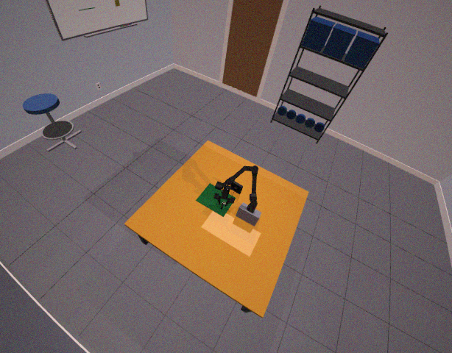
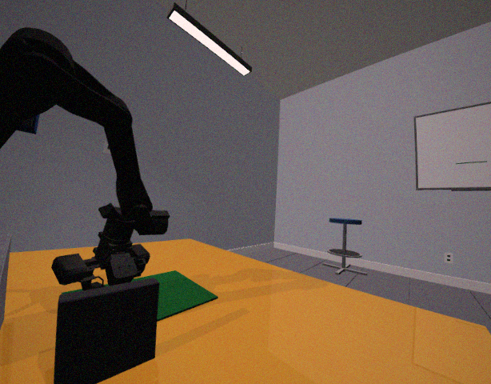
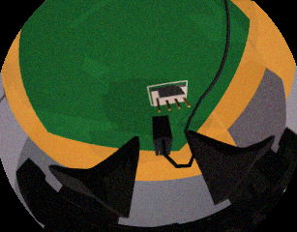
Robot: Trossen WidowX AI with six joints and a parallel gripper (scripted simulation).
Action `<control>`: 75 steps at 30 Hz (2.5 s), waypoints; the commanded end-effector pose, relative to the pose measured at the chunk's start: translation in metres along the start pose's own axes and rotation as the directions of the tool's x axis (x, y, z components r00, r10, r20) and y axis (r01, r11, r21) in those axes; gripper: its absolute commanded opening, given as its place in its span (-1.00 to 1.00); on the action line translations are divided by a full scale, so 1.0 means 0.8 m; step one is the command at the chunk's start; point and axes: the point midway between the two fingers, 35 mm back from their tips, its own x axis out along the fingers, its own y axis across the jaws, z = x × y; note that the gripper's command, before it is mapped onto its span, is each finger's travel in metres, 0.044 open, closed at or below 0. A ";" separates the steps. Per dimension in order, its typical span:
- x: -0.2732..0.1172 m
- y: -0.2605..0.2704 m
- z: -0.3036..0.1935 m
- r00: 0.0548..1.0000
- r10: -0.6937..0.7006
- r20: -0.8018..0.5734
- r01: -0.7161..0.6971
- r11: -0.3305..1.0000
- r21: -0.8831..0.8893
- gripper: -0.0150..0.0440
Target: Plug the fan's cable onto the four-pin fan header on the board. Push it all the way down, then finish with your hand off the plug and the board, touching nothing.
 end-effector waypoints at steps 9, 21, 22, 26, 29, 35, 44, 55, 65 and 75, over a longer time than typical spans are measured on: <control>0.000 0.000 0.000 1.000 0.001 0.000 -0.001 1.000 0.001 0.06; 0.000 0.000 0.000 1.000 0.001 0.000 -0.001 1.000 0.001 -0.21; 0.000 0.000 0.000 1.000 0.001 0.000 -0.001 1.000 0.001 -0.23; -0.005 0.001 -0.002 1.000 0.001 0.000 -0.001 1.000 0.000 -0.49; -0.016 0.002 -0.007 1.000 0.000 0.000 0.000 1.000 0.000 -0.49; -0.038 0.002 -0.017 1.000 -0.001 0.000 0.001 1.000 -0.001 -0.49; -0.070 -0.001 -0.032 1.000 -0.003 0.001 0.003 1.000 -0.003 -0.49; -0.074 0.005 -0.028 0.999 -0.004 0.031 0.011 0.974 -0.225 -0.49; -0.077 0.015 -0.021 0.997 -0.006 0.077 0.047 0.841 -0.539 -0.49; -0.080 0.024 -0.014 0.992 -0.007 0.123 0.102 0.609 -0.787 -0.49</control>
